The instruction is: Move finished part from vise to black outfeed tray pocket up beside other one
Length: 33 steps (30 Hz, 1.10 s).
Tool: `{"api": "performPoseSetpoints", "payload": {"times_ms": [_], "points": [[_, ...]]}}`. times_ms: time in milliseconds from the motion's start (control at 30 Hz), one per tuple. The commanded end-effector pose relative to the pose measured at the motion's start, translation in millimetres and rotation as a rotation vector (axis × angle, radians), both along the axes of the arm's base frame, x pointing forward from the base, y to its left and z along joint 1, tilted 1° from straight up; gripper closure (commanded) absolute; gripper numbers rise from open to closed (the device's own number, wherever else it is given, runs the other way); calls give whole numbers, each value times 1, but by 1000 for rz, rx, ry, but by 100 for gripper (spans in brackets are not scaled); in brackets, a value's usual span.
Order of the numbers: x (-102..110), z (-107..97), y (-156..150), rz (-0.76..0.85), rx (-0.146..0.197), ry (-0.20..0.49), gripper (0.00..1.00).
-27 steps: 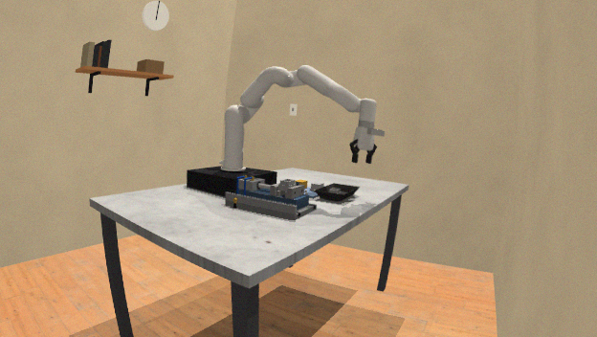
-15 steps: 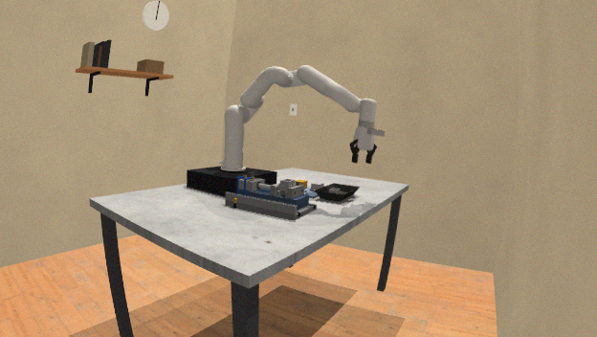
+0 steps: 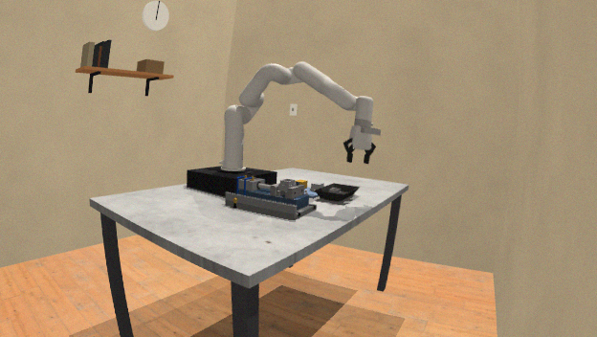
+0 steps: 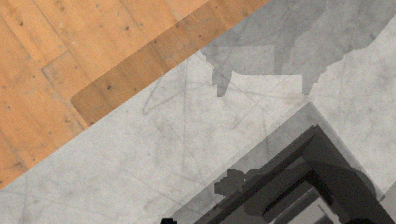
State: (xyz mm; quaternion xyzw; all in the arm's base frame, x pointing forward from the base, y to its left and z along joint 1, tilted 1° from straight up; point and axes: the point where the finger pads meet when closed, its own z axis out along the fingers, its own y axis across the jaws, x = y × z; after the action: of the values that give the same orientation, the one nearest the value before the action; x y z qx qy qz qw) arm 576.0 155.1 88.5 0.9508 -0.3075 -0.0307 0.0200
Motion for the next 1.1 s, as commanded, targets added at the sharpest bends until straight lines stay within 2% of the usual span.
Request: {"api": "performPoseSetpoints", "payload": {"times_ms": [0, 100, 133, 200, 233, 267, 300, 433, 467, 533, 567, 667, 700, 767, 800, 967, 1067], "points": [[-5, 9, -69, -242, 3, -29, 0], [-8, 12, -103, -242, 3, -29, 0], [-13, 11, -113, -350, 1, -34, 0], [-13, 11, -113, -350, 1, -34, 0], [-19, 14, -146, -350, 1, -34, 0], [-20, 15, -154, -350, 1, -34, 0], [-27, 14, -162, -458, -1, -40, 0], [-38, 18, -203, -458, -1, -40, 0], [-46, 17, -212, -560, -4, -45, 0], [-54, 19, -234, -560, -4, -45, 0], [-62, 19, -242, -653, -6, -50, 0], [-76, 21, -272, -653, -6, -50, 0], [-85, 20, -280, -731, -9, -54, 0], [-85, 20, -280, -731, -9, -54, 0], [-103, 21, -307, -792, -11, -57, 0], [-135, 22, -345, -871, -13, -61, 0], [-140, 22, -352, -872, -13, -61, 0]]}}
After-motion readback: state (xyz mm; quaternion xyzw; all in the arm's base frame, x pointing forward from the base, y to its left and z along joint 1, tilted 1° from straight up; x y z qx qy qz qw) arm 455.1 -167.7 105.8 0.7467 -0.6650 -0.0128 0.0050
